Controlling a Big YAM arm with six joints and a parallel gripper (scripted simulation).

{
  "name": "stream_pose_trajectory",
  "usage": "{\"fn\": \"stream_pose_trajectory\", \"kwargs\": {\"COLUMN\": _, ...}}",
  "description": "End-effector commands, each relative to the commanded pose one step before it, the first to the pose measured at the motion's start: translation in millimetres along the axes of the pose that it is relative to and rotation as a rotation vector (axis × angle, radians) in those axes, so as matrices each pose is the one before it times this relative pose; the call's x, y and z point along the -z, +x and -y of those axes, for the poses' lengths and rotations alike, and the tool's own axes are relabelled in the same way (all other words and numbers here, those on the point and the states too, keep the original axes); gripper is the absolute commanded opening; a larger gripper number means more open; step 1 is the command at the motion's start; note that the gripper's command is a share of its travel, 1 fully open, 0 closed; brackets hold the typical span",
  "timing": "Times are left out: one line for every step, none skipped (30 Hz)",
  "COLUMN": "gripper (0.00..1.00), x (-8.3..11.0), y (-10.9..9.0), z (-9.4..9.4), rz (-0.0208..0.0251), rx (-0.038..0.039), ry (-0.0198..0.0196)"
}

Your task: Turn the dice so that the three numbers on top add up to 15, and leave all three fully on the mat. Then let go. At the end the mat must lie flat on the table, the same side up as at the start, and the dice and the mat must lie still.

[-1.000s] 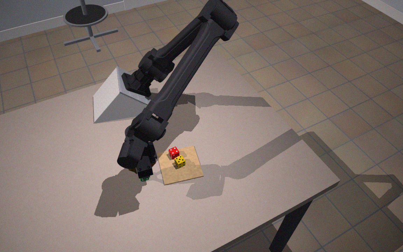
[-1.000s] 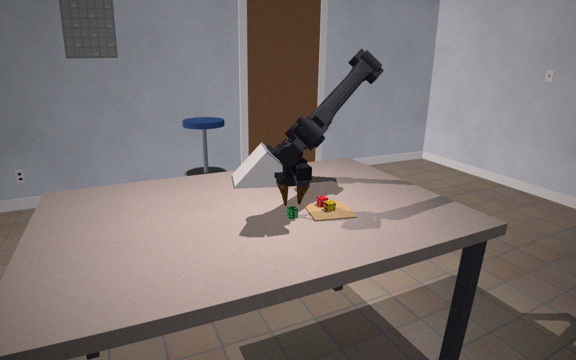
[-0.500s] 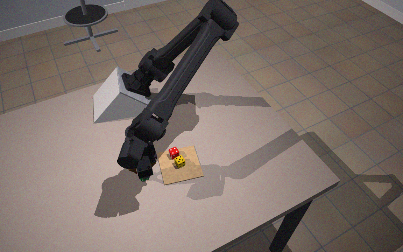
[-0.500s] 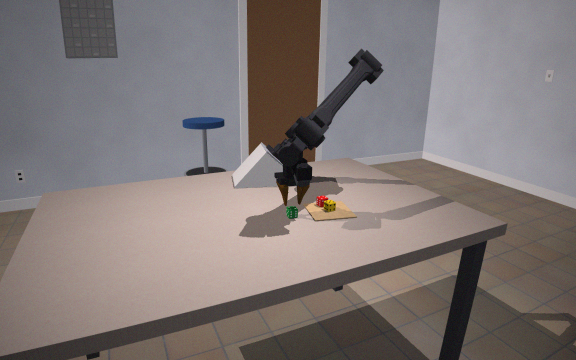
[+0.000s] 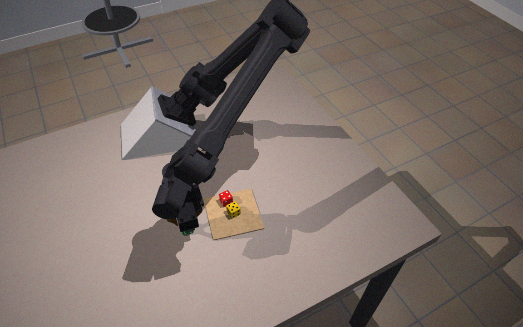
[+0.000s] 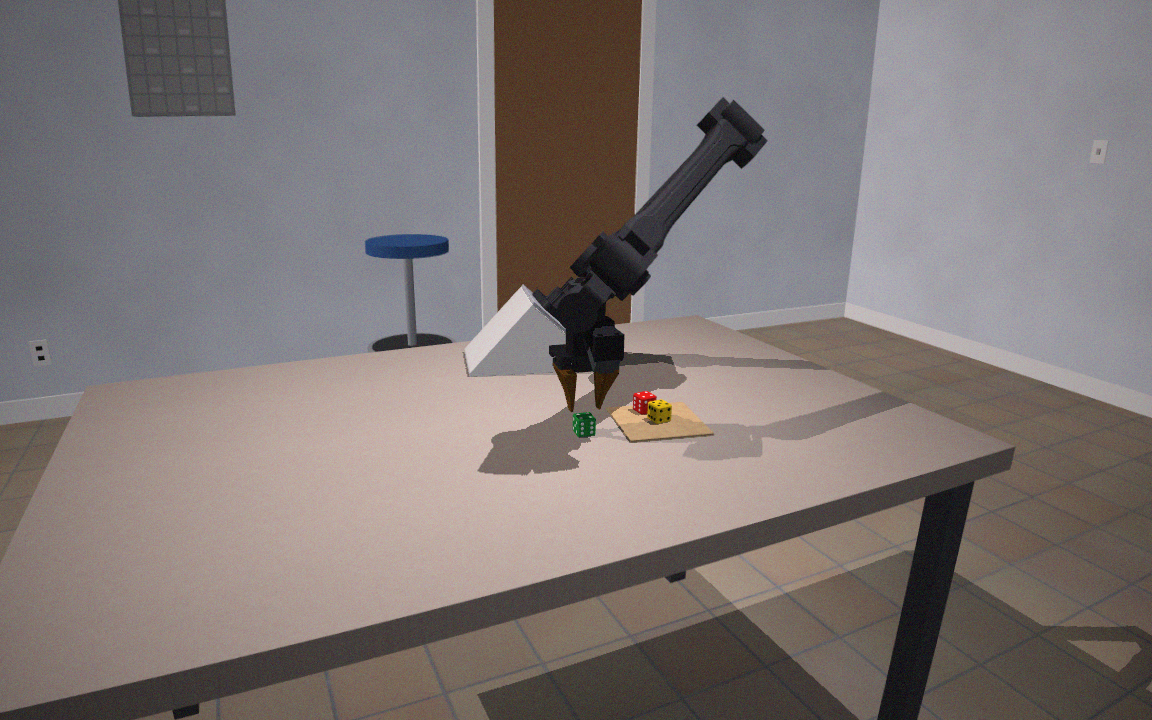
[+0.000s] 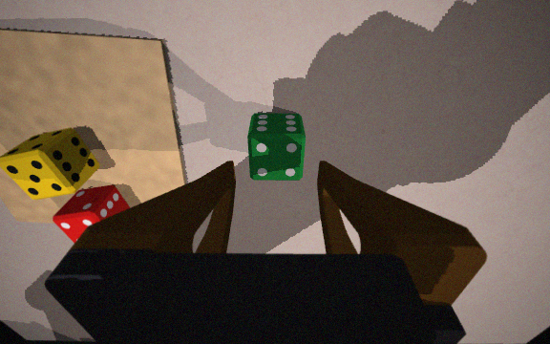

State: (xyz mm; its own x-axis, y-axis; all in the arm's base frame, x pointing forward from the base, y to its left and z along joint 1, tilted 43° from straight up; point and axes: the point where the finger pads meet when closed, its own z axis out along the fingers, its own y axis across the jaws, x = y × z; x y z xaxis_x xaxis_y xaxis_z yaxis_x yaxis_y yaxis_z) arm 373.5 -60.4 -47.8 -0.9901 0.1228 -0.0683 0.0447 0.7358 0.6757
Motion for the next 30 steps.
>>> {"fn": "stream_pose_trajectory", "kwargs": {"gripper": 0.45, "x": -1.38, "y": -12.67, "z": -0.37, "rz": 0.00462, "rx": 0.01075, "ry": 0.0012}}
{"fn": "stream_pose_trajectory", "kwargs": {"gripper": 0.45, "x": 0.0, "y": 0.0, "z": 0.0, "rz": 0.0, "rx": 0.0, "ry": 0.0}}
{"fn": "stream_pose_trajectory", "kwargs": {"gripper": 0.45, "x": 0.0, "y": 0.0, "z": 0.0, "rz": 0.0, "rx": 0.0, "ry": 0.0}}
{"fn": "stream_pose_trajectory", "kwargs": {"gripper": 0.45, "x": 0.0, "y": 0.0, "z": 0.0, "rz": 0.0, "rx": 0.0, "ry": 0.0}}
{"fn": "stream_pose_trajectory", "kwargs": {"gripper": 0.45, "x": 0.0, "y": 0.0, "z": 0.0, "rz": 0.0, "rx": 0.0, "ry": 0.0}}
{"fn": "stream_pose_trajectory", "kwargs": {"gripper": 0.45, "x": 0.0, "y": 0.0, "z": 0.0, "rz": 0.0, "rx": 0.0, "ry": 0.0}}
{"fn": "stream_pose_trajectory", "kwargs": {"gripper": 0.45, "x": 0.0, "y": 0.0, "z": 0.0, "rz": 0.0, "rx": 0.0, "ry": 0.0}}
{"fn": "stream_pose_trajectory", "kwargs": {"gripper": 0.45, "x": 0.0, "y": 0.0, "z": 0.0, "rz": 0.0, "rx": 0.0, "ry": 0.0}}
{"fn": "stream_pose_trajectory", "kwargs": {"gripper": 0.45, "x": 0.0, "y": 0.0, "z": 0.0, "rz": 0.0, "rx": 0.0, "ry": 0.0}}
{"fn": "stream_pose_trajectory", "kwargs": {"gripper": 0.45, "x": 0.0, "y": 0.0, "z": 0.0, "rz": 0.0, "rx": 0.0, "ry": 0.0}}
{"fn": "stream_pose_trajectory", "kwargs": {"gripper": 0.45, "x": 0.0, "y": 0.0, "z": 0.0, "rz": 0.0, "rx": 0.0, "ry": 0.0}}
{"fn": "stream_pose_trajectory", "kwargs": {"gripper": 0.45, "x": 0.0, "y": 0.0, "z": 0.0, "rz": 0.0, "rx": 0.0, "ry": 0.0}}
{"fn": "stream_pose_trajectory", "kwargs": {"gripper": 0.45, "x": 0.0, "y": 0.0, "z": 0.0, "rz": 0.0, "rx": 0.0, "ry": 0.0}}
{"fn": "stream_pose_trajectory", "kwargs": {"gripper": 0.45, "x": -0.03, "y": 0.0, "z": 0.01, "rz": 0.00008, "rx": -0.00003, "ry": 0.00003}}
{"fn": "stream_pose_trajectory", "kwargs": {"gripper": 0.45, "x": -0.2, "y": 0.03, "z": 0.08, "rz": 0.00051, "rx": -0.0002, "ry": 0.0002}}
{"fn": "stream_pose_trajectory", "kwargs": {"gripper": 0.45, "x": -0.5, "y": 0.08, "z": 0.21, "rz": 0.00128, "rx": -0.0005, "ry": 0.0005}}
{"fn": "stream_pose_trajectory", "kwargs": {"gripper": 0.45, "x": -0.9, "y": 0.15, "z": 0.38, "rz": 0.00232, "rx": 0.00175, "ry": 0.00089}}
{"fn": "stream_pose_trajectory", "kwargs": {"gripper": 0.45, "x": -1.36, "y": 1.64, "z": -0.07, "rz": -0.0017, "rx": -0.00169, "ry": -0.00096}}
{"fn": "stream_pose_trajectory", "kwargs": {"gripper": 0.45, "x": -1.86, "y": 2.54, "z": -0.23, "rz": -0.00339, "rx": -0.00333, "ry": -0.00181}}
{"fn": "stream_pose_trajectory", "kwargs": {"gripper": 0.45, "x": -2.38, "y": 3.28, "z": -0.28, "rz": -0.0044, "rx": -0.00427, "ry": -0.00218}}
{"fn": "stream_pose_trajectory", "kwargs": {"gripper": 0.45, "x": -2.85, "y": 3.91, "z": -0.34, "rz": -0.00522, "rx": -0.0051, "ry": -0.00265}}
{"fn": "stream_pose_trajectory", "kwargs": {"gripper": 0.45, "x": -1.51, "y": 0.02, "z": -0.03, "rz": 0.00002, "rx": -0.00002, "ry": -0.00014}}
{"fn": "stream_pose_trajectory", "kwargs": {"gripper": 0.45, "x": -1.71, "y": 0.04, "z": -0.02, "rz": 0.0, "rx": -0.00003, "ry": -0.00012}}
{"fn": "stream_pose_trajectory", "kwargs": {"gripper": 0.45, "x": -1.88, "y": 0.04, "z": -0.03, "rz": 0.0, "rx": -0.00003, "ry": -0.00015}}
{"fn": "stream_pose_trajectory", "kwargs": {"gripper": 0.45, "x": -2.03, "y": 0.04, "z": -0.02, "rz": -0.00002, "rx": -0.00003, "ry": -0.00011}}
{"fn": "stream_pose_trajectory", "kwargs": {"gripper": 0.45, "x": -1.71, "y": -1.08, "z": 0.06, "rz": 0.0015, "rx": 0.00144, "ry": 0.00057}}
{"fn": "stream_pose_trajectory", "kwargs": {"gripper": 0.45, "x": 0.0, "y": 0.0, "z": 0.0, "rz": 0.0, "rx": 0.0, "ry": 0.0}}
{"fn": "stream_pose_trajectory", "kwargs": {"gripper": 0.45, "x": 0.0, "y": 0.0, "z": 0.0, "rz": 0.0, "rx": 0.0, "ry": 0.0}}
{"fn": "stream_pose_trajectory", "kwargs": {"gripper": 0.45, "x": 1.32, "y": -9.12, "z": 0.66, "rz": 0.01212, "rx": 0.01191, "ry": 0.00587}}
{"fn": "stream_pose_trajectory", "kwargs": {"gripper": 0.45, "x": -4.47, "y": 5.94, "z": -0.54, "rz": -0.00779, "rx": -0.00764, "ry": -0.00392}}
